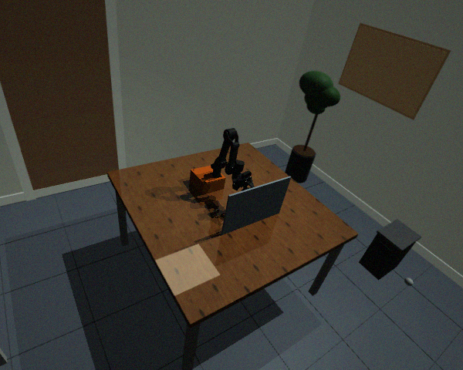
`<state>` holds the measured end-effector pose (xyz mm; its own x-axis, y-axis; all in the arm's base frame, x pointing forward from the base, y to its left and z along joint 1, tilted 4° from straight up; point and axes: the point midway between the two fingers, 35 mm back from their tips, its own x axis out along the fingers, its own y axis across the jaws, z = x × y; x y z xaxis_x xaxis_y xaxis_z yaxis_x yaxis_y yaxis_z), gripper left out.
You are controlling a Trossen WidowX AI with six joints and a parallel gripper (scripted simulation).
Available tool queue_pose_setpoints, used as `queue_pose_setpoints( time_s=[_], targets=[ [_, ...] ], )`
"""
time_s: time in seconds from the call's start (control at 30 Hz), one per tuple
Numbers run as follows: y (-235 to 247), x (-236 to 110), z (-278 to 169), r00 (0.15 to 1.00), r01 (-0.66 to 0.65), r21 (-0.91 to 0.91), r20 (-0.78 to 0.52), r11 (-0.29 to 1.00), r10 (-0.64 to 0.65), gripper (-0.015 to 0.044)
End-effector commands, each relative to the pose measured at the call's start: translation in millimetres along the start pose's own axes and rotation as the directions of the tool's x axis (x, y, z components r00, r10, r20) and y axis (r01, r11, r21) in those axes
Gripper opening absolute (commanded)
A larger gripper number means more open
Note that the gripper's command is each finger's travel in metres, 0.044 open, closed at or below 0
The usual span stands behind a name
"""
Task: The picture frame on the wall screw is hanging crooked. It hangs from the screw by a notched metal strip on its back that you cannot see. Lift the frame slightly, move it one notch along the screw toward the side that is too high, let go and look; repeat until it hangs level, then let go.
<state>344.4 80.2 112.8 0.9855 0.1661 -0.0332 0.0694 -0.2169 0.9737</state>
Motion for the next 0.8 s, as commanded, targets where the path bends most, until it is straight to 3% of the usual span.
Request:
queue_pose_setpoints(
  time_s=[0.0, 0.77],
  targets=[
    [0, 7, -1, 1.000, 0.000, -0.005, -0.005, 1.000, 0.000, 0.0260],
    [1, 32, -1, 1.000, -0.002, -0.005, -0.005, 1.000, 0.002, 0.0260]
  ],
)
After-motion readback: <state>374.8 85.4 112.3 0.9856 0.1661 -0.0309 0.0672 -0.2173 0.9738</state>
